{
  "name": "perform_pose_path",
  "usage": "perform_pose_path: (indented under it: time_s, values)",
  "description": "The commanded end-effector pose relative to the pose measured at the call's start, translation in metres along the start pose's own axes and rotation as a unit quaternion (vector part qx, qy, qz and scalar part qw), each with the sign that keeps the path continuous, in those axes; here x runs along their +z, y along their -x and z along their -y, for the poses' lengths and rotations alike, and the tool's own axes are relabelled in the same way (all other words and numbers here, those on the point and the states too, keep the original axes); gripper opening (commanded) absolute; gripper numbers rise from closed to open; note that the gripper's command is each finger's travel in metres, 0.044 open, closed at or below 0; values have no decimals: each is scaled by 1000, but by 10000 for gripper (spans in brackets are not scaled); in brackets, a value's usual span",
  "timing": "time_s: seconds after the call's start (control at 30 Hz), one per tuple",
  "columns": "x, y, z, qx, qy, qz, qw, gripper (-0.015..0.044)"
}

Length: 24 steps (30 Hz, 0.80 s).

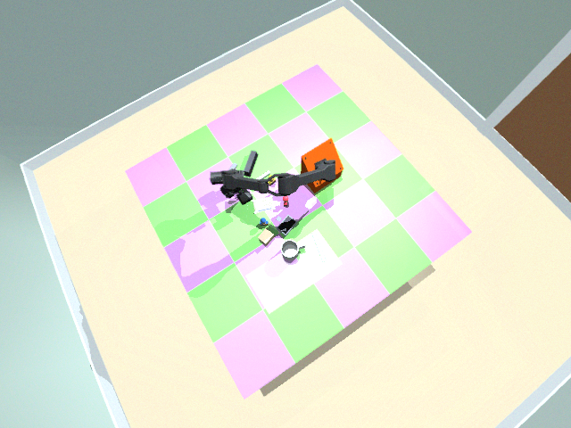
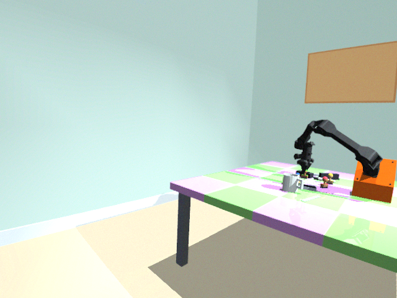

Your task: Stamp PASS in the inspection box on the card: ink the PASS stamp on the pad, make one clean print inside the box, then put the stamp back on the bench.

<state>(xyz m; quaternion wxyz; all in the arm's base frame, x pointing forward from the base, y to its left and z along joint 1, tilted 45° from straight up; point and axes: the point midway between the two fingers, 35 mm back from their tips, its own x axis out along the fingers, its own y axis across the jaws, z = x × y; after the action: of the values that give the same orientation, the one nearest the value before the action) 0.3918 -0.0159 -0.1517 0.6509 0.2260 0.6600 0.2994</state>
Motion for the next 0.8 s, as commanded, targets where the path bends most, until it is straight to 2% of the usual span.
perform_pose_path:
  time_s: [0.0, 0.13, 0.17, 0.73, 0.77]
  values:
    - [-3, -11, -3, 6, 1, -9, 1000, 214]
    - [-3, -11, -3, 6, 1, -9, 1000, 214]
    - [0, 0, 0, 0, 0, 0, 1000, 207]
    - [0, 0, 0, 0, 0, 0, 1000, 94]
    - [0, 0, 0, 0, 0, 0, 1000, 67]
